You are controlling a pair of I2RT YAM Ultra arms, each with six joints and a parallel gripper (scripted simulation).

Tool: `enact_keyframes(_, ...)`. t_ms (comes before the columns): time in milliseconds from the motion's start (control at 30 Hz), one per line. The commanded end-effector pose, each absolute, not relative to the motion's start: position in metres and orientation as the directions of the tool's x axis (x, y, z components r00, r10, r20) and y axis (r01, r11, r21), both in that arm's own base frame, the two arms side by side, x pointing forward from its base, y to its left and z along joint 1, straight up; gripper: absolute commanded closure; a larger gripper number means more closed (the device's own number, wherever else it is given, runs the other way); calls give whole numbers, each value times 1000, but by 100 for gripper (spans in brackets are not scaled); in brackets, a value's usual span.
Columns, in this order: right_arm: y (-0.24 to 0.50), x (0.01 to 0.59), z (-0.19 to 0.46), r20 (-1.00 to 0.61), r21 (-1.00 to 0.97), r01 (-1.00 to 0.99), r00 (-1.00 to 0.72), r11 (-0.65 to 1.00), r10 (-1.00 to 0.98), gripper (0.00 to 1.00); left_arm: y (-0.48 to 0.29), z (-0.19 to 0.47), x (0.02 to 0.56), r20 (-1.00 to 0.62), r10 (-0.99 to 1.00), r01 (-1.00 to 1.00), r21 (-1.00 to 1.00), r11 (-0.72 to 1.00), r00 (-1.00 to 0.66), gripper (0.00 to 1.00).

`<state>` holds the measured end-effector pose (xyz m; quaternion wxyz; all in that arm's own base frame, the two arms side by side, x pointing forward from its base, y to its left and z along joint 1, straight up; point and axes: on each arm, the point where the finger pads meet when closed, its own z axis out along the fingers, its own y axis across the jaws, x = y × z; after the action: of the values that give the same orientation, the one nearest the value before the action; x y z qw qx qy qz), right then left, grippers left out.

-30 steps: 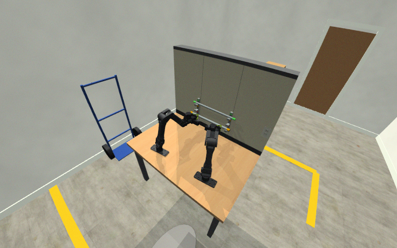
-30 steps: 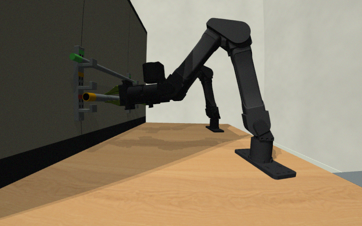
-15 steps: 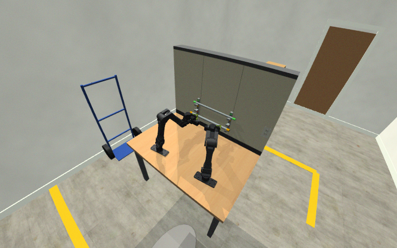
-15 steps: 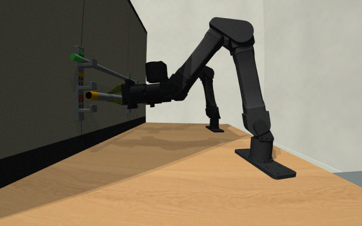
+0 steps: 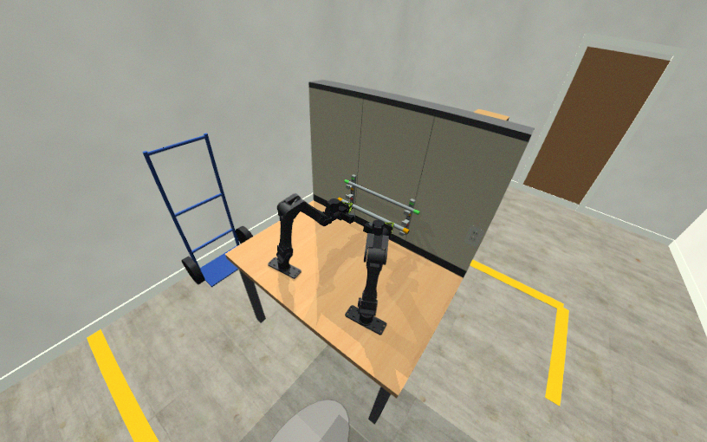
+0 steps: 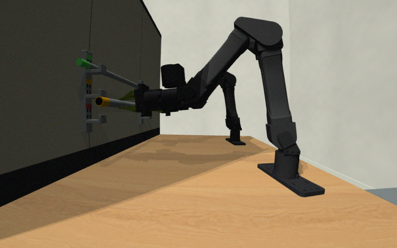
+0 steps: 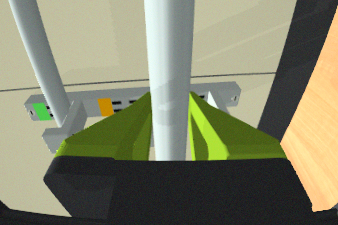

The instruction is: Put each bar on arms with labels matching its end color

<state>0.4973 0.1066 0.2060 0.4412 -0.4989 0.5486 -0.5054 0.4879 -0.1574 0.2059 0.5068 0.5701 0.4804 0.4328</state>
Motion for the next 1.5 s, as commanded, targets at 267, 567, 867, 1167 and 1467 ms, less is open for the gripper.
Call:
enact_keyframes(267, 103, 497, 266, 0, -1000, -1, -134, 0, -991, 100, -159, 270, 490, 0, 987, 1, 1000, 0, 160, 100)
enact_keyframes(567, 103, 497, 278, 0, -1000, -1, -134, 0, -991, 100, -159, 282, 490, 0, 987, 1, 1000, 0, 160, 100)
enact_keyframes(867, 103, 497, 295, 0, -1000, -1, -134, 0, -991, 100, -159, 298, 490, 0, 987, 1, 1000, 0, 160, 100)
enact_keyframes(1167, 103, 497, 304, 0, -1000, -1, -134, 0, -991, 100, -159, 307, 490, 0, 987, 1, 1000, 0, 160, 100)
enact_keyframes(1467, 103, 497, 315, 0, -1000, -1, -134, 0, -991, 100, -159, 317, 490, 0, 987, 1, 1000, 0, 160, 100)
